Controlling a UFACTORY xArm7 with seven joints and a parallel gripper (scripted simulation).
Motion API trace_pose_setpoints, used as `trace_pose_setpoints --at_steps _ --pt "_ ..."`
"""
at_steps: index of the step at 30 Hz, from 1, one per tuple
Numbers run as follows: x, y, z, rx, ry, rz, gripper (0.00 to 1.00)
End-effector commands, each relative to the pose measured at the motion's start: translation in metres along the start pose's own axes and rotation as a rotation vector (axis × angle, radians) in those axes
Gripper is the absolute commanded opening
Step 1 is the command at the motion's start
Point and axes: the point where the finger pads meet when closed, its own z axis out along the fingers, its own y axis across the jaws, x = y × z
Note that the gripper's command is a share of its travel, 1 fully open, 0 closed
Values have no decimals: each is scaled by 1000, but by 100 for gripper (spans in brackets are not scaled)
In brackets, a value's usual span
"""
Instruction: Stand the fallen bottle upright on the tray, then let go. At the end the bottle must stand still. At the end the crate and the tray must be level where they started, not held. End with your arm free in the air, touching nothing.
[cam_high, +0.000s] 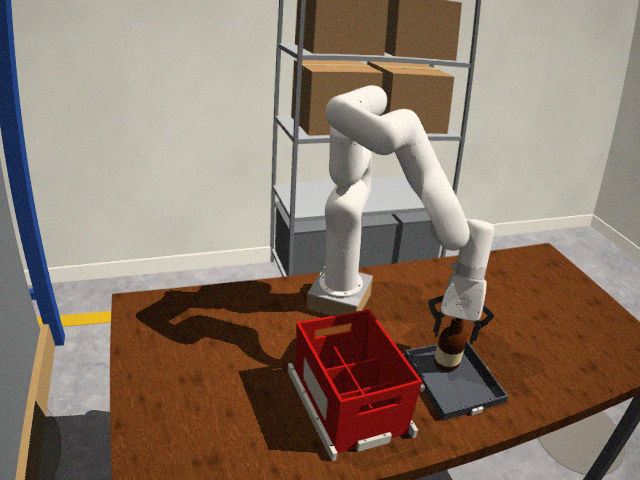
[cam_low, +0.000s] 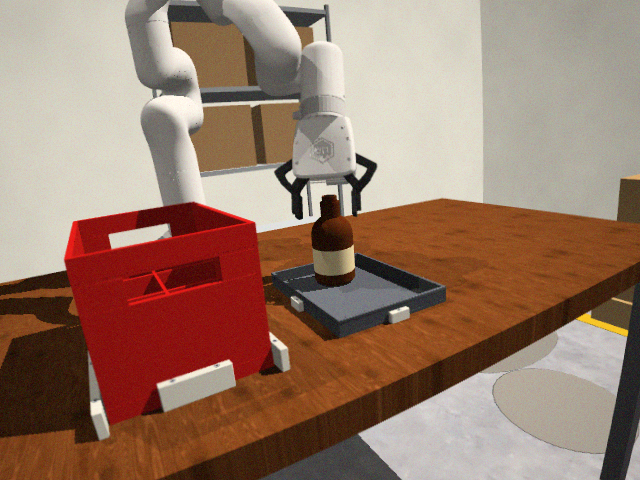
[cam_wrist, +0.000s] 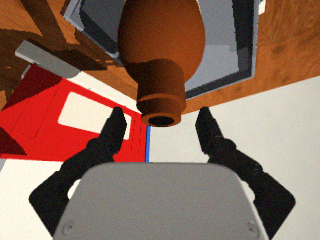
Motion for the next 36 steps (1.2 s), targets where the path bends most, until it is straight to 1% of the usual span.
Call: trace_pose_setpoints --at_steps 1,14,25,27,36 --pt "-1 1 -2 -3 -1 1 100" --pt "-5 1 -13 -3 -1 1 100" --pt "-13 1 -34 -3 -1 1 100" --pt "-13 1 -34 -3 -1 1 100" --pt "-20 1 -55 -3 -1 1 100"
